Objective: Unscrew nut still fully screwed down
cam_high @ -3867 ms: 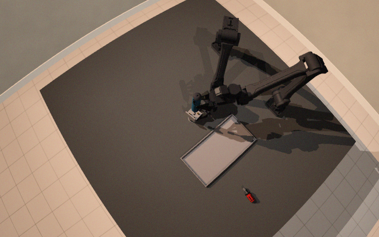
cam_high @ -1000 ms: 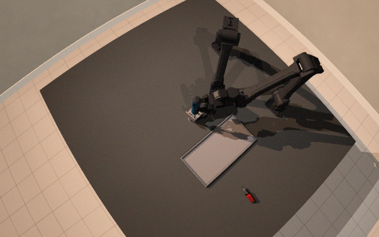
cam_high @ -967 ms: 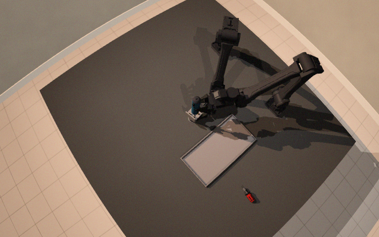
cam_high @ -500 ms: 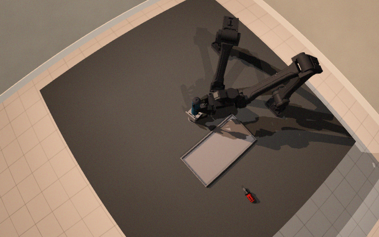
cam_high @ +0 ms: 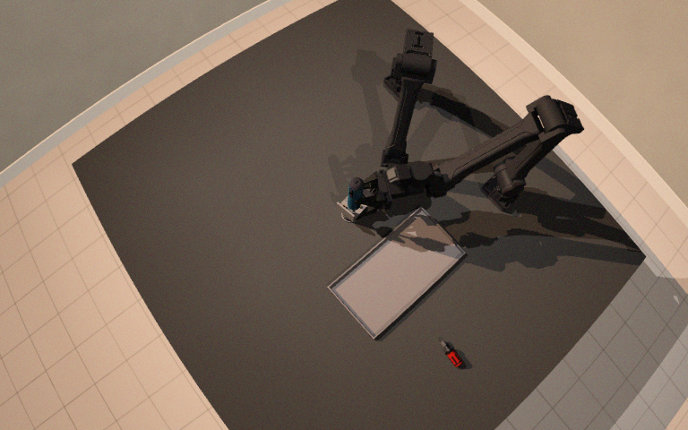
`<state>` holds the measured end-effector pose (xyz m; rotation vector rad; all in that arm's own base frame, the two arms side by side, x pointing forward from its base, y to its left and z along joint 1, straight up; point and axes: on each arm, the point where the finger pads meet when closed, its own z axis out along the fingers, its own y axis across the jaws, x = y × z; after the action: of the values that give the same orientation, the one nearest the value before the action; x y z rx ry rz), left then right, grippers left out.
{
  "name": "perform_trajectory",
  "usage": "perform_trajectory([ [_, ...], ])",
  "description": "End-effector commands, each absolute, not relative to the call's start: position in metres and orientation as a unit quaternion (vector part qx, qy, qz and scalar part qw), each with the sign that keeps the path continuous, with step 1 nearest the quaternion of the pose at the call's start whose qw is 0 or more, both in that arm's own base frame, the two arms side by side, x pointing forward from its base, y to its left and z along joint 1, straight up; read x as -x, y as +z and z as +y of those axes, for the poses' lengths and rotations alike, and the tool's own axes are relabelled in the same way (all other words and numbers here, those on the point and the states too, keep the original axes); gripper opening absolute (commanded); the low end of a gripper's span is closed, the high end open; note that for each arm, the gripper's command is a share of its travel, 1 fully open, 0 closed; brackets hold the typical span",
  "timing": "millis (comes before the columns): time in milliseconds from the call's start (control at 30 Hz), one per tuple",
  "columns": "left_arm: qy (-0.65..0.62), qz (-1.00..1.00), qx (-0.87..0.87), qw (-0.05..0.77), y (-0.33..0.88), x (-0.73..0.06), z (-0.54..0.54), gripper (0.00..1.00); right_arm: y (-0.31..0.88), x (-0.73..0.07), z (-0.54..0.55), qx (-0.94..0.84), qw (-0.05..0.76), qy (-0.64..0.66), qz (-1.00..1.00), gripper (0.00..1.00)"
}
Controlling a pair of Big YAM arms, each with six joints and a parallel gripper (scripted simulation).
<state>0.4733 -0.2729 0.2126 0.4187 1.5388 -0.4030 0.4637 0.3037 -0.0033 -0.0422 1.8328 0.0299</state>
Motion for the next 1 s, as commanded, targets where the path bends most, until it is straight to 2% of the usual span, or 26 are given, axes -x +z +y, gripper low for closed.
perform_trajectory([
  [0,-0.183,0.643,-0.176,0.722,0.258,-0.483,-0.272,0.42,0.005,-0.469,0.308,0.013,0.616,0.02,0.788,0.59],
  [967,-0.181,0.653,-0.179,0.714,0.238,-0.481,-0.271,0.42,0.005,-0.469,0.308,0.013,0.616,0.02,0.788,0.59],
])
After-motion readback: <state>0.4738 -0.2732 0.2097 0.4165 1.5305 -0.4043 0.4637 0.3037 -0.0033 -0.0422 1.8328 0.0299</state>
